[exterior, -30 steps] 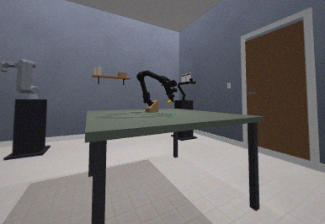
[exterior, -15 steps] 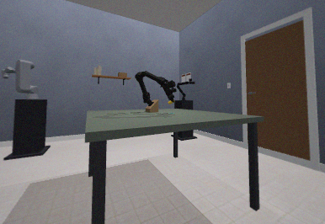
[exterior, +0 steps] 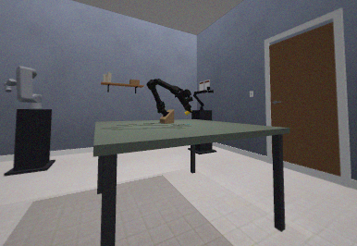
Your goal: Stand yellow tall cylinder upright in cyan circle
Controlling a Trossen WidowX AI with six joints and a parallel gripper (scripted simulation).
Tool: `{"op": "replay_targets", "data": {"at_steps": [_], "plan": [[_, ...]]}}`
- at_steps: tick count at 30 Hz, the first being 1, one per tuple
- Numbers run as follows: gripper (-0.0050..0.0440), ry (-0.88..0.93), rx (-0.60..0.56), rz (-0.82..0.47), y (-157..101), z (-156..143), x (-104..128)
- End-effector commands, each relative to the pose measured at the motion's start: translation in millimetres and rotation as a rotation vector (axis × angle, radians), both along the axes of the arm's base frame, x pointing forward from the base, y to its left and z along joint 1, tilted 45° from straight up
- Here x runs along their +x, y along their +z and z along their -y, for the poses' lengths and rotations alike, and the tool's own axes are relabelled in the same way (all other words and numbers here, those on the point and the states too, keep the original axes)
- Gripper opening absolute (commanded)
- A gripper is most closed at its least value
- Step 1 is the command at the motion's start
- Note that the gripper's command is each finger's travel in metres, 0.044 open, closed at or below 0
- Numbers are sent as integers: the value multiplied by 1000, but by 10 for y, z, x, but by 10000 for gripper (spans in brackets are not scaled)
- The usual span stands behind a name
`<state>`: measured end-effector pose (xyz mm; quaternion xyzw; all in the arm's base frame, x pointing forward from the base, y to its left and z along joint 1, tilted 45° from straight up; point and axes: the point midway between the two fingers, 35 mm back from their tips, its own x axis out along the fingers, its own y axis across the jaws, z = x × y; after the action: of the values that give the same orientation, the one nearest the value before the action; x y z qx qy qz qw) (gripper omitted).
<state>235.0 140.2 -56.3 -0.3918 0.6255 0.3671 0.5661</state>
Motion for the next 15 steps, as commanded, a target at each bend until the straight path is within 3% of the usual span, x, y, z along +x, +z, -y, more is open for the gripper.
{"op": "replay_targets", "data": {"at_steps": [1,15], "plan": [[105,5,54,30,55,-26,38],[105,17,146,63,64,-18,45]]}}
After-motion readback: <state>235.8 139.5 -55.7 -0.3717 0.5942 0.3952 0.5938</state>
